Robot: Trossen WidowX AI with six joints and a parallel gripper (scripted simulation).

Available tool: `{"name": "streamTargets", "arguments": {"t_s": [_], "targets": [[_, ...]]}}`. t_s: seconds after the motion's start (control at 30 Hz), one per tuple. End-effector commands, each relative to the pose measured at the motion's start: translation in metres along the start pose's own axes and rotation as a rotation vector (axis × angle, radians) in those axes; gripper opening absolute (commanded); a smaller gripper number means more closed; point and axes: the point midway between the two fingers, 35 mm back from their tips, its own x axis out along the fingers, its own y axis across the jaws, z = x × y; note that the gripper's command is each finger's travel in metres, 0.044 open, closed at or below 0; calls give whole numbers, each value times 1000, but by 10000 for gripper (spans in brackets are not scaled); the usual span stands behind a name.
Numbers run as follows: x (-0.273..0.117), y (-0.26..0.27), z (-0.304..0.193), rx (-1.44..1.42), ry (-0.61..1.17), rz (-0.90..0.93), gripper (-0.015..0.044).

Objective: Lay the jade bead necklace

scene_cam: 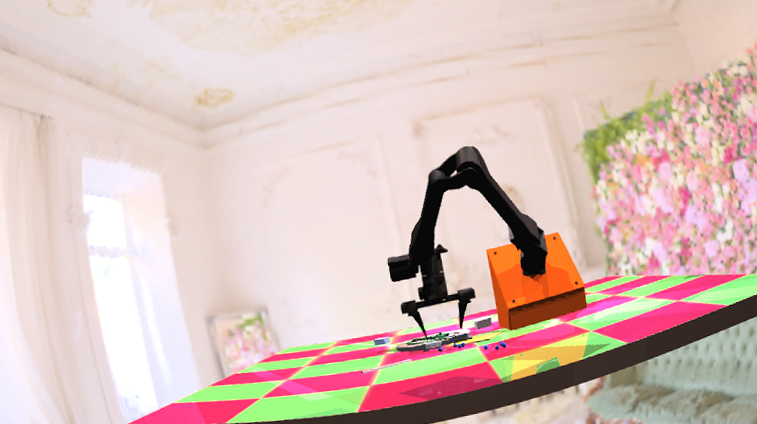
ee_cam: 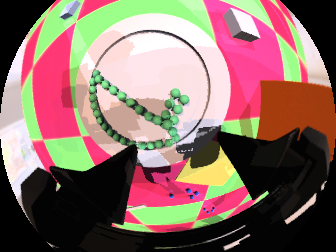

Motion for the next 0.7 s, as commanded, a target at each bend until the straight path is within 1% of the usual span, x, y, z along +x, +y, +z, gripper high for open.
{"name": "streamTargets", "arguments": {"t_s": [0.0, 0.37, 0.47, 0.67], "targets": [[-2, 1, 0, -7, 1, 2, 440], [-2, 1, 0, -7, 1, 2, 440], [-4, 10, 6, -122, -1, 2, 361], [-15, 44, 37, -606, -6, 3, 204]]}}
